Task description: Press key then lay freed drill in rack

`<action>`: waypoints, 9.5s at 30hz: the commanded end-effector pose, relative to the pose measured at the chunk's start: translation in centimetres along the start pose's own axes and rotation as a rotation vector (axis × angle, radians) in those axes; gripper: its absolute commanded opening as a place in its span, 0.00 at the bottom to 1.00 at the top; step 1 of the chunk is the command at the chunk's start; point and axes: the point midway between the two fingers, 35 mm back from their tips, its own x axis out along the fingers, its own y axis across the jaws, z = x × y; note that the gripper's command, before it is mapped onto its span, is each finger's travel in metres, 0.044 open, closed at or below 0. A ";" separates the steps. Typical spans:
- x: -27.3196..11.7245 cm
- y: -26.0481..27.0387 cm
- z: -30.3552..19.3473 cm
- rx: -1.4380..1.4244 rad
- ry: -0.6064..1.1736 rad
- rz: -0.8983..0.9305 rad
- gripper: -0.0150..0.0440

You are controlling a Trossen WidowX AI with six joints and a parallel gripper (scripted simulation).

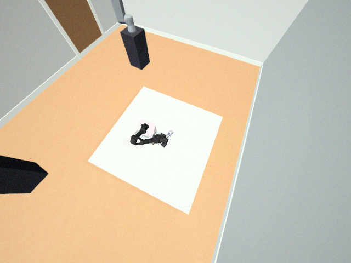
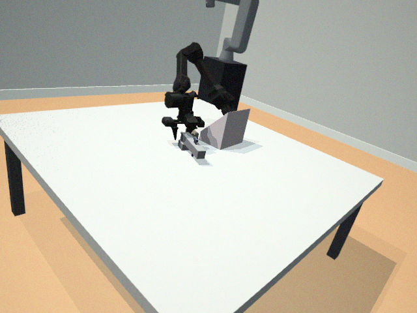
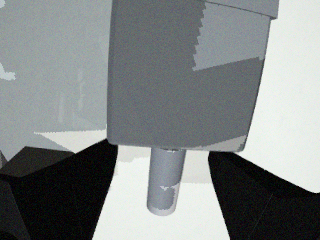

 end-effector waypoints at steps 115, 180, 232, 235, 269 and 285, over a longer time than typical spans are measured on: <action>0.3 -0.1 -2.5 -0.007 0.002 0.001 0.56; -0.3 0.0 -7.8 -0.009 0.006 0.005 0.25; -2.1 0.6 -8.8 -0.009 0.006 0.005 0.25; -2.2 0.7 -8.8 -0.009 0.006 0.005 0.25; -3.5 0.9 -8.6 -0.009 0.005 0.006 0.25; -4.1 0.9 -8.6 -0.009 0.005 0.006 0.25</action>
